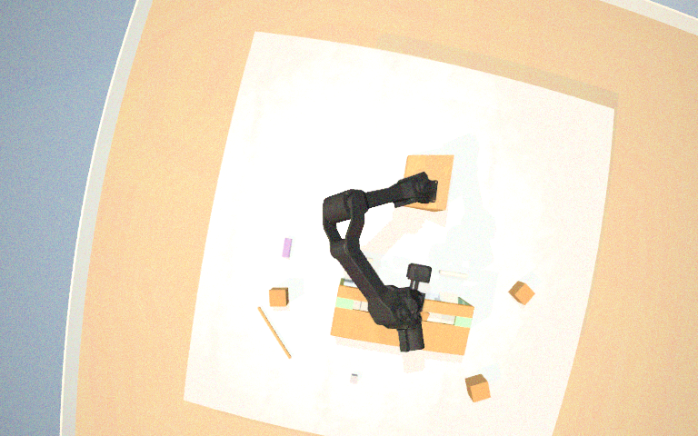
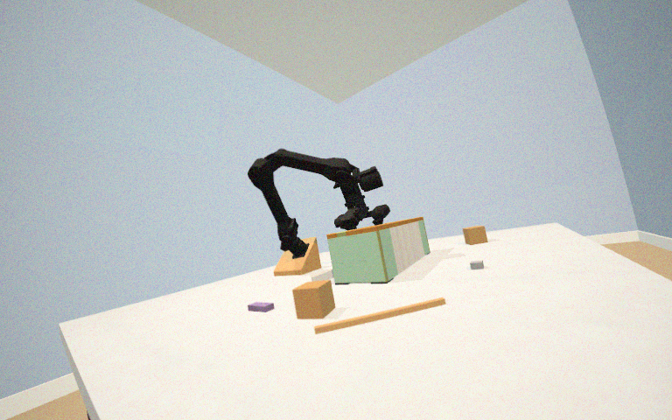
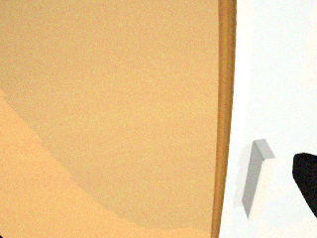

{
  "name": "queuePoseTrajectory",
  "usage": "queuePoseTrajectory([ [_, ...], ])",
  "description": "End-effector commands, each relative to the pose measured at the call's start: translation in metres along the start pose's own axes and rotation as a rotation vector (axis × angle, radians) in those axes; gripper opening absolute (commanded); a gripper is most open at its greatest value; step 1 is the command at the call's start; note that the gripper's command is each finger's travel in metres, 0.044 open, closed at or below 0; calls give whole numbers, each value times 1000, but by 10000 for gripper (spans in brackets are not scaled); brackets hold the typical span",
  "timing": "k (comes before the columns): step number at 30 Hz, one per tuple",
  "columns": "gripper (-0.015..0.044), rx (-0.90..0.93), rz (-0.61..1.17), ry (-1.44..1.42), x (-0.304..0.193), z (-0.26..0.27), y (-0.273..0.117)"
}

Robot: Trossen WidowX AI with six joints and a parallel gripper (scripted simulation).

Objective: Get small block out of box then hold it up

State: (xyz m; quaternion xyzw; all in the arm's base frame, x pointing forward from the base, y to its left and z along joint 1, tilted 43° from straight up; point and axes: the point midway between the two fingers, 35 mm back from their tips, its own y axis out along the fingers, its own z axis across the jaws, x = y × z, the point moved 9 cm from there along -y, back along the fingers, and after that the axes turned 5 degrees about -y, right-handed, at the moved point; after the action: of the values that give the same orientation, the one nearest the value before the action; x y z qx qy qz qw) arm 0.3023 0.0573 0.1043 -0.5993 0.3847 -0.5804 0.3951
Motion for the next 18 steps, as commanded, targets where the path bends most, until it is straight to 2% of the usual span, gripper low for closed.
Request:
queuePoseTrajectory([
  [1, 400, -6, 0, -4, -6, 0, 4],
  [18, 400, -6, 0, -4, -1, 1, 2],
])
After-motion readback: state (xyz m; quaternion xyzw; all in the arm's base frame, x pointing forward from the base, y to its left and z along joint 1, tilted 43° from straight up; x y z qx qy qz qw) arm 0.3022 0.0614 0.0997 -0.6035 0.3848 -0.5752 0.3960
